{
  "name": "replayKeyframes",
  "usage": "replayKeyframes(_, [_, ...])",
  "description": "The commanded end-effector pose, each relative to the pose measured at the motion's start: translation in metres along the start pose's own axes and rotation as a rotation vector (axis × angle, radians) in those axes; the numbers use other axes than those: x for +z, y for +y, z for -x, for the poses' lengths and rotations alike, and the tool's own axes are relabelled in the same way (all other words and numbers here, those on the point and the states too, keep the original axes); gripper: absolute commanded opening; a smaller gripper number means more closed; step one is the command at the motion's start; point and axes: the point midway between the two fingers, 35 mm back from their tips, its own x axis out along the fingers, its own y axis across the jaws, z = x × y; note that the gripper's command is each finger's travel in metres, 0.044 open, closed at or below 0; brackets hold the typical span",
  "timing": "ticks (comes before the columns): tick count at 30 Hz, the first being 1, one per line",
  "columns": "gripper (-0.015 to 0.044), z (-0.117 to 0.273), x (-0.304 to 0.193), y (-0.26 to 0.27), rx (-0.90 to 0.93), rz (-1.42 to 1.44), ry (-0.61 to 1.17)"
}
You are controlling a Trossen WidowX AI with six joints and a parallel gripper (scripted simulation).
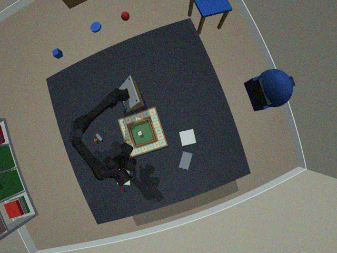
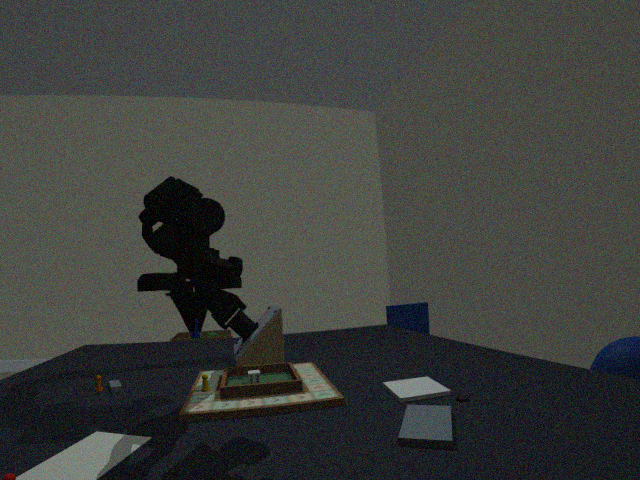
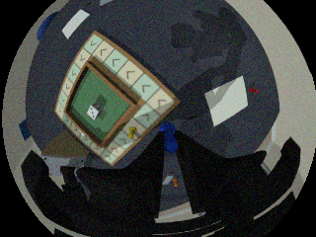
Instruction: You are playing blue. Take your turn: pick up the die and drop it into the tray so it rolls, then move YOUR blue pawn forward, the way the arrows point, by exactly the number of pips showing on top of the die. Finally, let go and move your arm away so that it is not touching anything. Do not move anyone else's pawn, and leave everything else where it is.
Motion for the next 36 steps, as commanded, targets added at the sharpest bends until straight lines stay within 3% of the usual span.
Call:
replayKeyframes(1, [0.0000,0.000,0.005,0.005,0.012,0.000,0.012])
replayKeyframes(15, [0.0000,-0.070,0.092,0.091,0.013,-0.001,0.009])
replayKeyframes(36, [0.0000,-0.109,0.095,0.095,0.012,-0.002,0.010])
